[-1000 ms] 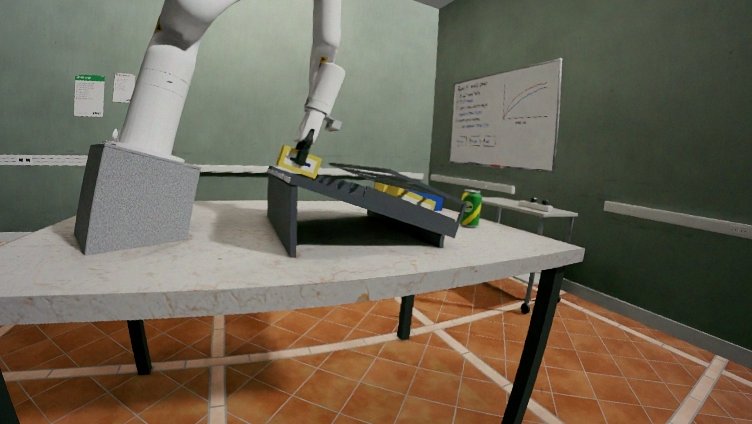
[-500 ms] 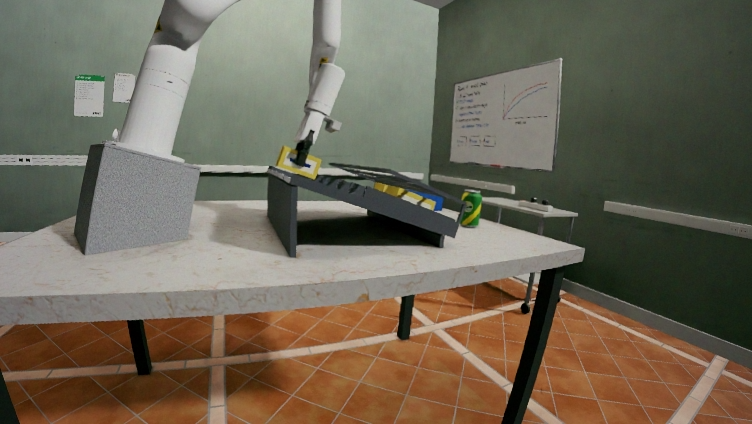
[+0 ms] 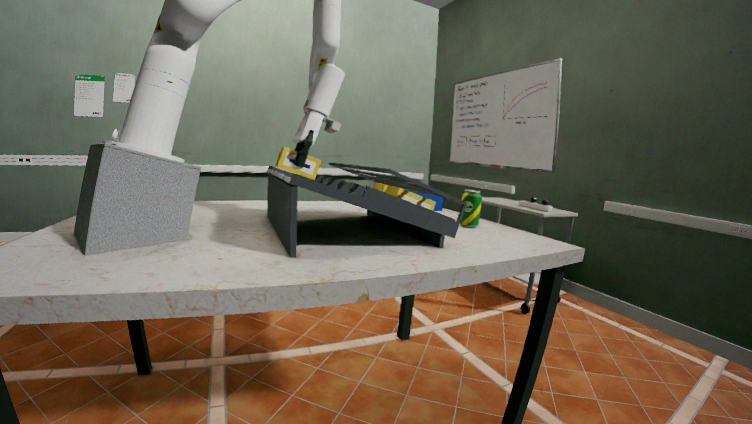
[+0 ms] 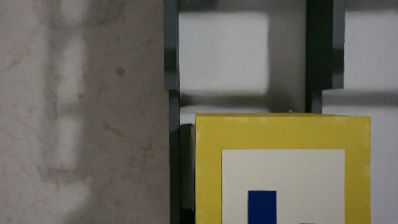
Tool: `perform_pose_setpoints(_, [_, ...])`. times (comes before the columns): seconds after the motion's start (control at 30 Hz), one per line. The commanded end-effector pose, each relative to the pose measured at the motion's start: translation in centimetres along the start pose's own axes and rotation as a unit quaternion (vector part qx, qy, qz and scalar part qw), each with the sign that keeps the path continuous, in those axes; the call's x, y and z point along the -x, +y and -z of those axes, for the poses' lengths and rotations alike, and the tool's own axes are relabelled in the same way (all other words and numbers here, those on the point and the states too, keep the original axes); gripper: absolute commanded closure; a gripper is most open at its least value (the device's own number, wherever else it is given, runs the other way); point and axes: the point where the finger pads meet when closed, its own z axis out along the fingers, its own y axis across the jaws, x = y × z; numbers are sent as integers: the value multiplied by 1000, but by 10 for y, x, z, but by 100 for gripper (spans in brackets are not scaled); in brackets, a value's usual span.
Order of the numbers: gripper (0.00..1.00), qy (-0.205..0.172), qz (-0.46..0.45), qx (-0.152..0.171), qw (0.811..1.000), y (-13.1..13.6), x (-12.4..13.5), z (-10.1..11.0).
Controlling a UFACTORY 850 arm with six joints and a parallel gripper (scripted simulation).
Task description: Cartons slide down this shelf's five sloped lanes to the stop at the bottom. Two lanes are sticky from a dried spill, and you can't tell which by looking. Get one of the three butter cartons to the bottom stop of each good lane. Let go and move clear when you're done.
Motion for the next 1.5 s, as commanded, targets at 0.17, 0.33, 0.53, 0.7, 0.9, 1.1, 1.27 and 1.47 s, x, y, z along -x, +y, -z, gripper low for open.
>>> perform_pose_setpoints(0.17, [100, 1, 0, 0, 1000, 0, -1, 1])
perform_pose_setpoints(0.33, [100, 1, 0, 0, 1000, 1, -1, -2])
perform_pose_setpoints(0.53, [100, 1, 0, 0, 1000, 1, -1, -2])
perform_pose_setpoints(0.7, [100, 1, 0, 0, 1000, 1, -1, -2])
perform_pose_setpoints(0.9, [100, 1, 0, 0, 1000, 0, -1, -4])
perform_pose_setpoints(1.1, [100, 1, 0, 0, 1000, 0, -1, -4])
perform_pose_setpoints(1.27, [100, 1, 0, 0, 1000, 0, -1, -4])
perform_pose_setpoints(1.47, [100, 1, 0, 0, 1000, 0, 0, -7])
